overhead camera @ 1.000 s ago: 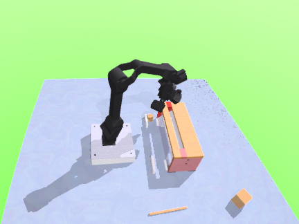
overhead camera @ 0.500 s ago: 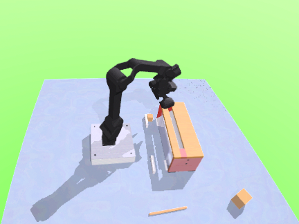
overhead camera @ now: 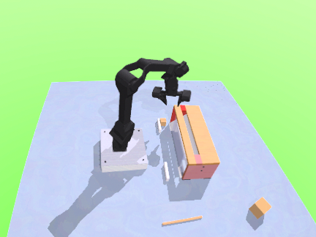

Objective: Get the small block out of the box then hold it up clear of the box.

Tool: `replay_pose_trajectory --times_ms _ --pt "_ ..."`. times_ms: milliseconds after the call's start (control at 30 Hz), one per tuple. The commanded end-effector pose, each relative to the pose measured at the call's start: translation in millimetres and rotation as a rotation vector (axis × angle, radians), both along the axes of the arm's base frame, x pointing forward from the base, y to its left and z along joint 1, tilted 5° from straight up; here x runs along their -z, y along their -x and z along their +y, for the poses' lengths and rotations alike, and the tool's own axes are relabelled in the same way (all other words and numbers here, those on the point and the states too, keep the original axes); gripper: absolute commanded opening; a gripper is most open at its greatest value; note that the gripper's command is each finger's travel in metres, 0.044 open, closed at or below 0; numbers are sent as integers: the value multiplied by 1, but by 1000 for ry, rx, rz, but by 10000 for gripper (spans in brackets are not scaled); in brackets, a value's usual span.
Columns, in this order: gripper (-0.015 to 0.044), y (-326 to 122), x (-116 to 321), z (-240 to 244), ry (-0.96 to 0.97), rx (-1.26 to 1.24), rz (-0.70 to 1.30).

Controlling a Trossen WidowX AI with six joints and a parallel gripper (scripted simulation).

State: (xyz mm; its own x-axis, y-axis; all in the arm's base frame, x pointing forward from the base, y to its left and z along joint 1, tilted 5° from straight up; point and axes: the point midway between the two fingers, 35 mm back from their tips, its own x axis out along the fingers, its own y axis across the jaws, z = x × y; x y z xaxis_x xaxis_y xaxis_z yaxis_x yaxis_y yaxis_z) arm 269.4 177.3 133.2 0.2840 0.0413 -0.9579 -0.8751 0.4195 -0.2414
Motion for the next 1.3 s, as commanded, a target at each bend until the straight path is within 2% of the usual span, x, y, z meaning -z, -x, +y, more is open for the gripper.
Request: replay_pose_trajectory --times_ms 0,567,1200,1267 --pt "285 9 0 10 377 -874 -86" --pt "285 19 -4 23 792 -1777 -82" --pt "285 19 -4 23 797 -1788 -81" --pt "285 17 6 24 798 -1788 -81"
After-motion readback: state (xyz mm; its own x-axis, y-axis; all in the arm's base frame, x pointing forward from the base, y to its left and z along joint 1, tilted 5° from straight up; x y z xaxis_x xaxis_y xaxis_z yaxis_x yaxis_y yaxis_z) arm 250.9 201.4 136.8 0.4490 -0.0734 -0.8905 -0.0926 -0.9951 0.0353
